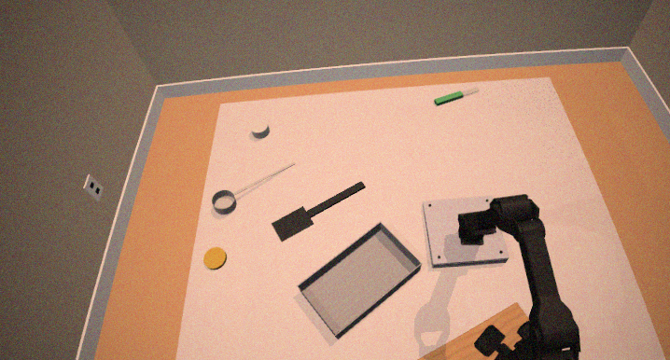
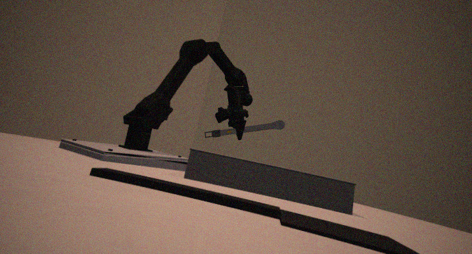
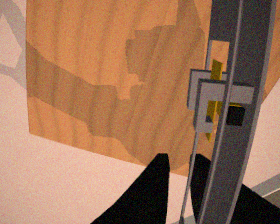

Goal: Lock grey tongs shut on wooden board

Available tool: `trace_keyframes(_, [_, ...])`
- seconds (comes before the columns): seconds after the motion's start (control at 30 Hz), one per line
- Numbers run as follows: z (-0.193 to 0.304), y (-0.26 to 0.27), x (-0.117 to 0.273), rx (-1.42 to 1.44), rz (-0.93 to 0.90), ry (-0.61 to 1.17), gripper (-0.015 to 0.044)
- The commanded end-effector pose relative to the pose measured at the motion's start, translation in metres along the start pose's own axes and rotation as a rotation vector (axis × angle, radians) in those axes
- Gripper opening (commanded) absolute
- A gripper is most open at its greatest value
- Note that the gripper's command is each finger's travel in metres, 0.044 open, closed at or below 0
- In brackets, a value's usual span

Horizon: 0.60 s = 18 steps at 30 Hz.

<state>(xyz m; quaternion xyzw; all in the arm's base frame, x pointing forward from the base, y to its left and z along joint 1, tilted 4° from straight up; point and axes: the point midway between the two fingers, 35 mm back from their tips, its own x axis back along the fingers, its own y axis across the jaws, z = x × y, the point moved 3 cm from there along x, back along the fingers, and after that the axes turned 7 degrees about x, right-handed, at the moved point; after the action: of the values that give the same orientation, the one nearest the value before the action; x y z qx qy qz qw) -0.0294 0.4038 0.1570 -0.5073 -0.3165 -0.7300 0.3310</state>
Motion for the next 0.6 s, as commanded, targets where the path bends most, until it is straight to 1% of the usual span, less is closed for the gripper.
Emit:
trace_keyframes(0.0, [0.002, 0.003, 0.004, -0.012, 0.021, -0.075, -0.015])
trace_keyframes(0.37, [0.005, 0.014, 0.017, -0.057, 0.076, -0.297, -0.015])
trace_keyframes(0.57, [0.005, 0.015, 0.018, -0.061, 0.08, -0.311, -0.015])
